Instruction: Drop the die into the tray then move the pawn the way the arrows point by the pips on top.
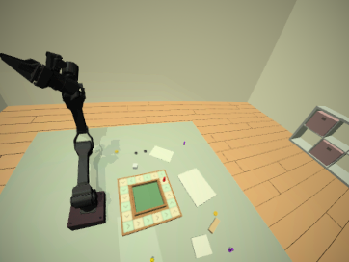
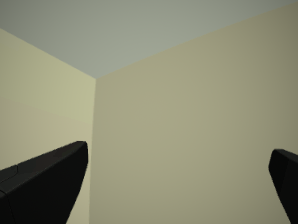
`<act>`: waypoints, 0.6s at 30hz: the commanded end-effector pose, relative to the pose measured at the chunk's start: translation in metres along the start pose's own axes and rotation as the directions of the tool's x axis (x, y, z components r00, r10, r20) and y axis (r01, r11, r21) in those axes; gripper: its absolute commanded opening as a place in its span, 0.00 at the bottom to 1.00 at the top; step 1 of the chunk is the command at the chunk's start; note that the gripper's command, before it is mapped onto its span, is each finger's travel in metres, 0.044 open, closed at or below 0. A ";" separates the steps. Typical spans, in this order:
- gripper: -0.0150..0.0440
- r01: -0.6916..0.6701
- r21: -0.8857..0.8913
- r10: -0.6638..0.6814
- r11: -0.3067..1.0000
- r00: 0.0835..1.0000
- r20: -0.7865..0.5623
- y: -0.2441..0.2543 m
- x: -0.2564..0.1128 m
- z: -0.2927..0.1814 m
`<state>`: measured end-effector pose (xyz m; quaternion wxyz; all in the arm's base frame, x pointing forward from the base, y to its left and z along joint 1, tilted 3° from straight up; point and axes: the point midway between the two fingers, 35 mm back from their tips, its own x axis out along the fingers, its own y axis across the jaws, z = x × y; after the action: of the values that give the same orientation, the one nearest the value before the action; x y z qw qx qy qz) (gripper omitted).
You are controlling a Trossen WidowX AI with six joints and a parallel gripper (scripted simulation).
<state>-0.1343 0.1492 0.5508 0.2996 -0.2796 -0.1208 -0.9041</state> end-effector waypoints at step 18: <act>0.72 -0.688 0.296 0.738 0.662 0.666 -0.102 0.253 0.054 -0.053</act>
<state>-0.0792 -0.0524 0.5610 0.5977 -0.2005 -0.0896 -0.7711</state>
